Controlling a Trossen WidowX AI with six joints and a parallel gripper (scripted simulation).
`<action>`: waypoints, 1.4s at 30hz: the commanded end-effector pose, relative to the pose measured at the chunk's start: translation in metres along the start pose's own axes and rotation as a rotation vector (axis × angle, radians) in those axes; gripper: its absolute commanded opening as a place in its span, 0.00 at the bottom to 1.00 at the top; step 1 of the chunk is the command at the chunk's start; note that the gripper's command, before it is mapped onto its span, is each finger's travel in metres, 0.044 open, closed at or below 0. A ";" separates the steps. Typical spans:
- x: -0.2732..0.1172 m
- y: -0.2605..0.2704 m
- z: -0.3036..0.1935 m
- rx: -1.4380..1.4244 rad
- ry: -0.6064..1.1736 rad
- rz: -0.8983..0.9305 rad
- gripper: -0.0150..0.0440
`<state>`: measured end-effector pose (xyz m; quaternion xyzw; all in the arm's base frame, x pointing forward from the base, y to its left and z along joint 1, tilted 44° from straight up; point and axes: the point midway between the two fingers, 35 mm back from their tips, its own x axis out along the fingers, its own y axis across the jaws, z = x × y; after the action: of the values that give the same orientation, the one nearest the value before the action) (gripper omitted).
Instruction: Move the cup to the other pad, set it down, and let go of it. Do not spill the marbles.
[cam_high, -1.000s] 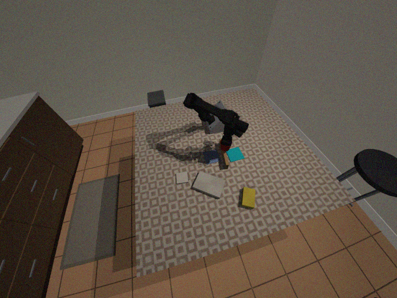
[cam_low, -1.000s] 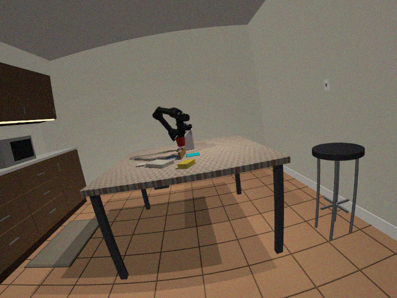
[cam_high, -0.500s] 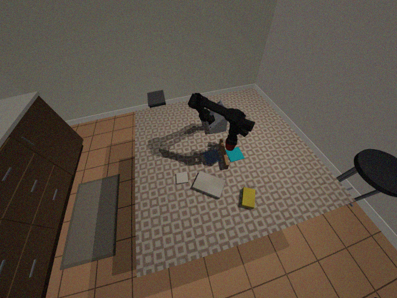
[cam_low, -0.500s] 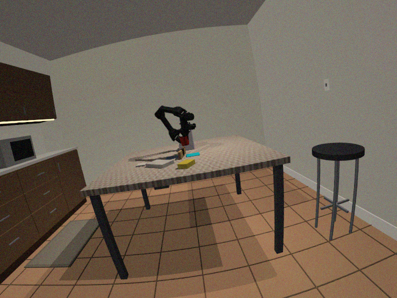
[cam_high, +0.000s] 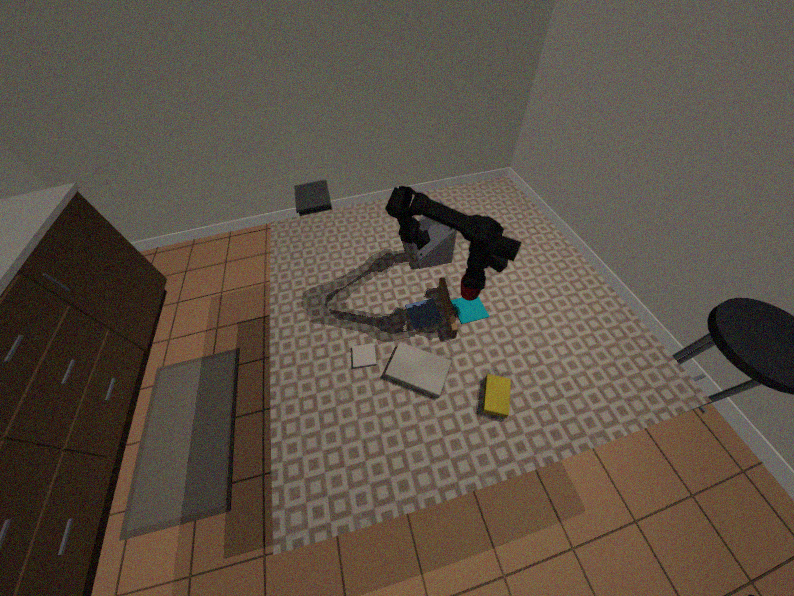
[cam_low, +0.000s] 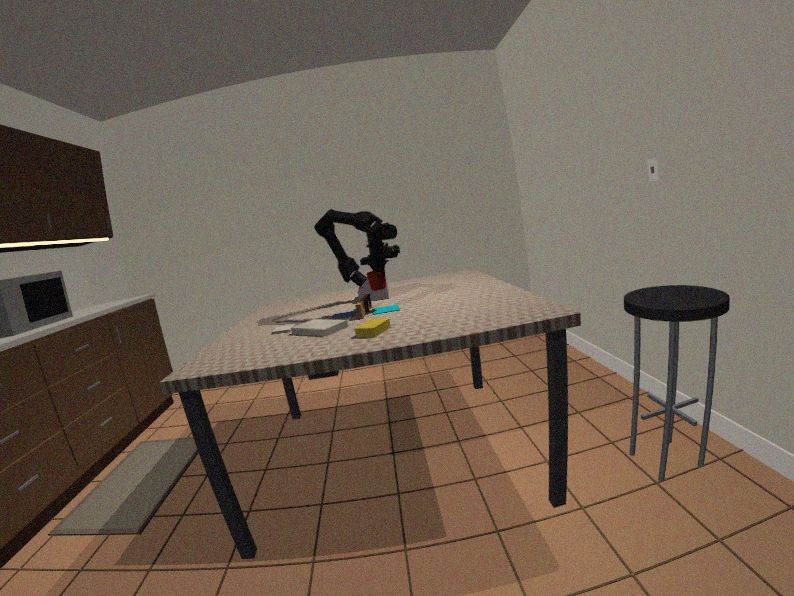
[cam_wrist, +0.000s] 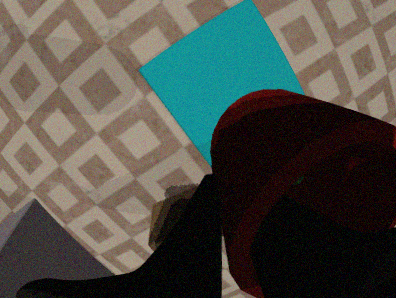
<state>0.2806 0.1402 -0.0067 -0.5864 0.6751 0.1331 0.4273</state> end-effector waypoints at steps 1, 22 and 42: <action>0.000 0.004 0.011 0.004 0.000 0.005 0.25; 0.022 0.004 0.014 0.004 0.000 0.004 0.25; 0.053 0.004 0.015 0.004 0.001 0.003 0.25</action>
<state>0.2887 0.1238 -0.0492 -0.5809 0.6736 0.1323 0.4374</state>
